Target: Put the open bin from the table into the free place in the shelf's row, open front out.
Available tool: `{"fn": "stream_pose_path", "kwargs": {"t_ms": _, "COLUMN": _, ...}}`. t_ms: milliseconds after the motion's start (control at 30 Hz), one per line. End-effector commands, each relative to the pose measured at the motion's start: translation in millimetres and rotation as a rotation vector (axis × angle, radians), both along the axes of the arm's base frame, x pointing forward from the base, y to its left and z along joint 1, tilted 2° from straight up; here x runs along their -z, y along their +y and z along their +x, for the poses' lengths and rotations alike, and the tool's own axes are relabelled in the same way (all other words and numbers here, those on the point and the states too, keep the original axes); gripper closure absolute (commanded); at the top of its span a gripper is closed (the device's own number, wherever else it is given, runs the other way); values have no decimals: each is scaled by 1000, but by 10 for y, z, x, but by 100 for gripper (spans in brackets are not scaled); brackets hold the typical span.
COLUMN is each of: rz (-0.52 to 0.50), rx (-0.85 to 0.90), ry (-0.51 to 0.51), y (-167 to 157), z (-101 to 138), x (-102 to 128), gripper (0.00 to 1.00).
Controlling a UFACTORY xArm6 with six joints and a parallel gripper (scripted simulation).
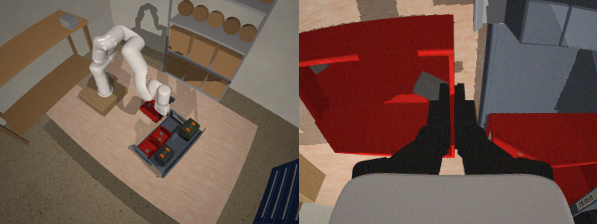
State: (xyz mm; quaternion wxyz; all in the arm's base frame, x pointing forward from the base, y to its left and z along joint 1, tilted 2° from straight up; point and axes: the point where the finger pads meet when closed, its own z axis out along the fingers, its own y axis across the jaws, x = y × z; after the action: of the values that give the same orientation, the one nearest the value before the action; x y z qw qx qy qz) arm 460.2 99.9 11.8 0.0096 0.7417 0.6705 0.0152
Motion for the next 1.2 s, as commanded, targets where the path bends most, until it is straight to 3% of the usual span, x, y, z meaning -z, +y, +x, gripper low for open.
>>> {"fn": "stream_pose_path", "kwargs": {"t_ms": 0, "rz": 1, "rx": 0, "ry": -4, "y": 3, "z": 15, "x": -15, "gripper": 100}}
{"fn": "stream_pose_path", "kwargs": {"t_ms": 1167, "rz": 1, "rx": 0, "ry": -4, "y": 2, "z": 9, "x": -173, "gripper": 100}}
